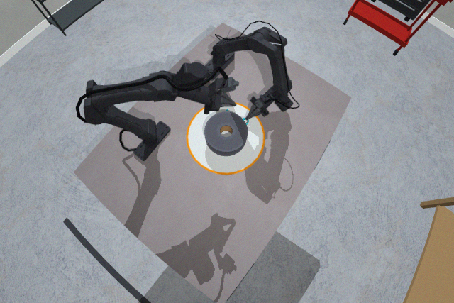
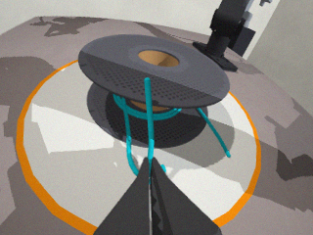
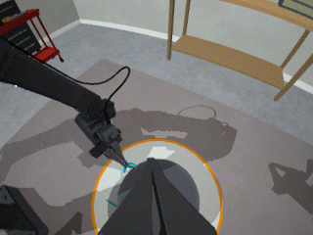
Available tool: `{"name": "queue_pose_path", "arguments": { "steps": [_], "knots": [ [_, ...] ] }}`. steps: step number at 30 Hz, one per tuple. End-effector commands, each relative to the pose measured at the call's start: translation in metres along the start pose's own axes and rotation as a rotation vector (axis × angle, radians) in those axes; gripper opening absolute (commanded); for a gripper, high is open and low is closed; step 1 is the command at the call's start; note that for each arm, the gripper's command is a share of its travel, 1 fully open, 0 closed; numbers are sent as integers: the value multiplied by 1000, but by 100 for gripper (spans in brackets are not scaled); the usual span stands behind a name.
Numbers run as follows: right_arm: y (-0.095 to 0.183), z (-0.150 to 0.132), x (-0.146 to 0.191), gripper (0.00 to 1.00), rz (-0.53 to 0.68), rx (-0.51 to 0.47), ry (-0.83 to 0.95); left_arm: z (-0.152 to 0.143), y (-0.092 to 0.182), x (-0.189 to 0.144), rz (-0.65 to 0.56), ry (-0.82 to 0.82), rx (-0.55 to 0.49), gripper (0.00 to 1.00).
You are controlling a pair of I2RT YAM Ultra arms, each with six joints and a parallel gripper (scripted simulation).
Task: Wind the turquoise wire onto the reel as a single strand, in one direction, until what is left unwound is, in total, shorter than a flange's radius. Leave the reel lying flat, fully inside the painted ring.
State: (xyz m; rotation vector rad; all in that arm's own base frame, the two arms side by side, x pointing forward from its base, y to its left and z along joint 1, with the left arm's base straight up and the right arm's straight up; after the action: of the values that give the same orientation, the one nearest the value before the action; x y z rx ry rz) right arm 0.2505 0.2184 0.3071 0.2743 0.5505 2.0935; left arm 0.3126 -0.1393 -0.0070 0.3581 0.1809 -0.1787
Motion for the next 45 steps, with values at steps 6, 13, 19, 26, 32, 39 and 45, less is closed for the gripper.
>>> {"name": "queue_pose_path", "arguments": {
  "steps": [6,13,19,26,32,39,45],
  "knots": [
    [-22,-40,-3,0,-77,287,-130,5,5,-2,13,-23,9,0],
    [-39,-63,-2,0,-128,554,-228,5,5,-2,13,-23,9,0],
    [-53,-94,-3,0,-165,752,-301,5,5,-2,13,-23,9,0],
    [-64,-103,-2,0,-190,883,-349,5,5,-2,13,-23,9,0],
    [-73,-110,-1,0,-210,989,-388,5,5,-2,13,-23,9,0],
    [-76,-114,-3,0,-220,1040,-406,5,5,-2,13,-23,9,0],
    [-79,-109,-3,0,-222,1051,-410,5,5,-2,13,-23,9,0]
  ]
}}
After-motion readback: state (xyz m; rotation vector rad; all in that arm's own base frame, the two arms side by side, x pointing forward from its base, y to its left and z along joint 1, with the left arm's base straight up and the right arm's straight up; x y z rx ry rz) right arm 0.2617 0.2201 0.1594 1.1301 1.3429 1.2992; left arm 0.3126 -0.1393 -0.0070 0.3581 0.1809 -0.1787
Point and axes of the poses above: on each arm, the point where the finger pads meet when closed, its own y axis back along the fingers, its own x axis across the jaws, z = x × y, the point moved 4 cm from there along y, back along the fingers, and after that the axes turned 9 degrees about y, right-handed, at the moved point
